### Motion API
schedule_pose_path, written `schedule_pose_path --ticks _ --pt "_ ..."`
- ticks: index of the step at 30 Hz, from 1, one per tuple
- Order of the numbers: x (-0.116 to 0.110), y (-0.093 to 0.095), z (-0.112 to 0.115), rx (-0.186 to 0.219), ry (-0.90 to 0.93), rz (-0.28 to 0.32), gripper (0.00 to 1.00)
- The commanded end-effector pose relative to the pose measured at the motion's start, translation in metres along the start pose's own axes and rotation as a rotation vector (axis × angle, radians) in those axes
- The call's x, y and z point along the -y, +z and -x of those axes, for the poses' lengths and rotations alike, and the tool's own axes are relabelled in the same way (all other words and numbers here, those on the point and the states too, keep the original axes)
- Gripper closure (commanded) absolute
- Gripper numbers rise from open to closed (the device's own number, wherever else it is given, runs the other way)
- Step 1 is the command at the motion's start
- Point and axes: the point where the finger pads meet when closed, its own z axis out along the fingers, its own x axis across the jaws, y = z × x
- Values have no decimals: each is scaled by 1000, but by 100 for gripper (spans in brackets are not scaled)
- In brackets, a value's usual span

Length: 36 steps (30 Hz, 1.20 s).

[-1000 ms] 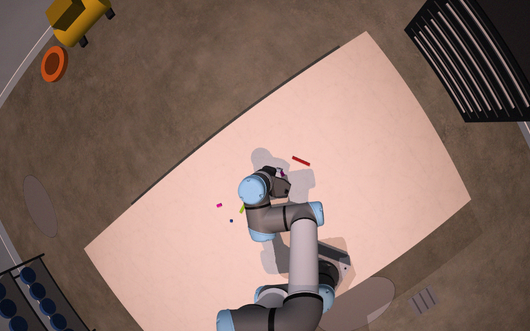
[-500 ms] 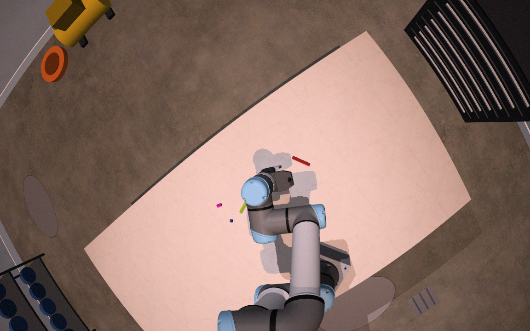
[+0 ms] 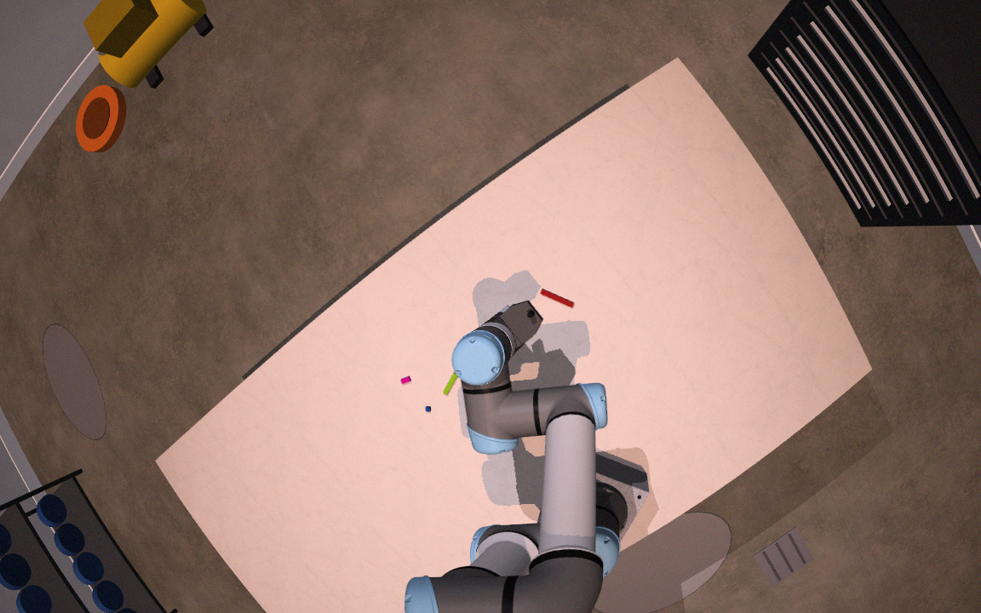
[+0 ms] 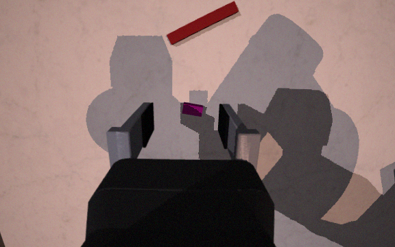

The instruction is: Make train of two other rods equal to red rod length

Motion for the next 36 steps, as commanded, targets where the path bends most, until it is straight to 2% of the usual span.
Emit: schedule_pose_path --ticks 1,11,25,36 --pt "1 0 1 5 -159 4 0" --pt "1 0 3 5 -464 3 0" --pt "0 0 3 5 -670 3 0" --pt "-1 0 3 6 -717 2 0"
